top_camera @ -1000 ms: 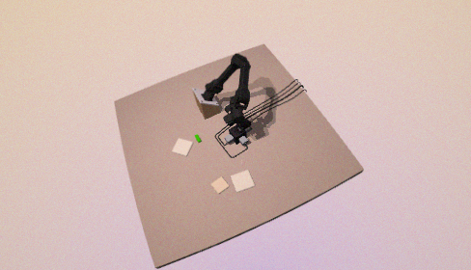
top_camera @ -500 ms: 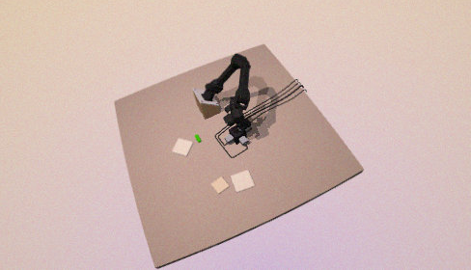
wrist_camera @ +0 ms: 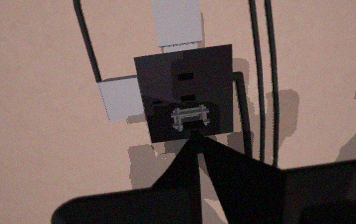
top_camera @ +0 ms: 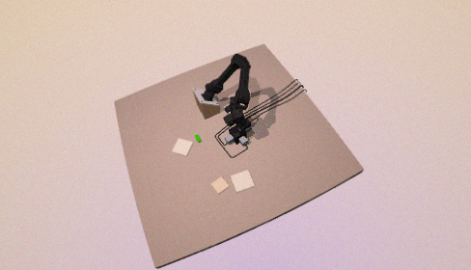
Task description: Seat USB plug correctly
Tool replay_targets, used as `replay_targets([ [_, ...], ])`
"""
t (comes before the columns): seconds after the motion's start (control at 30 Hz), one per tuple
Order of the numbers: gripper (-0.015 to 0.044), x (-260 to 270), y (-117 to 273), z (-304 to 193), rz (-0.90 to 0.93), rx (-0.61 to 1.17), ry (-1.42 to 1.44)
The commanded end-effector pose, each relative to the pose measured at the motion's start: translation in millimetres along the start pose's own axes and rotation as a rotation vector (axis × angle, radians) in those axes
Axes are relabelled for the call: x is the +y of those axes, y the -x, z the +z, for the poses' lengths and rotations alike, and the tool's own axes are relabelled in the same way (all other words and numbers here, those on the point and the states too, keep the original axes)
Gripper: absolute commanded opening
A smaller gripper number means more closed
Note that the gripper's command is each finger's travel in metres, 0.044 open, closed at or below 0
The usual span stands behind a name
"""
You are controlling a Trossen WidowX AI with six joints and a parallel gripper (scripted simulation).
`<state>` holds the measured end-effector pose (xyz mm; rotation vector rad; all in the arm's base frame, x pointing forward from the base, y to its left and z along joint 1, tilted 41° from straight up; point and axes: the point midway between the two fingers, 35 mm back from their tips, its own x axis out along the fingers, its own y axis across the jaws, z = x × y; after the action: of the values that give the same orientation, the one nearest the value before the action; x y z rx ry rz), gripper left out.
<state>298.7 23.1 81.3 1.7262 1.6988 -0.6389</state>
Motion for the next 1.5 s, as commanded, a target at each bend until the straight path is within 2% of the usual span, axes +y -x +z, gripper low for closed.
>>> replay_targets([
  [0.0, 0.0, 0.3, -0.9, -0.1, 0.002, 0.004, -0.003],
  [1.47, 0.0, 0.3, -6.2, 0.2, 0.002, 0.004, -0.003],
])
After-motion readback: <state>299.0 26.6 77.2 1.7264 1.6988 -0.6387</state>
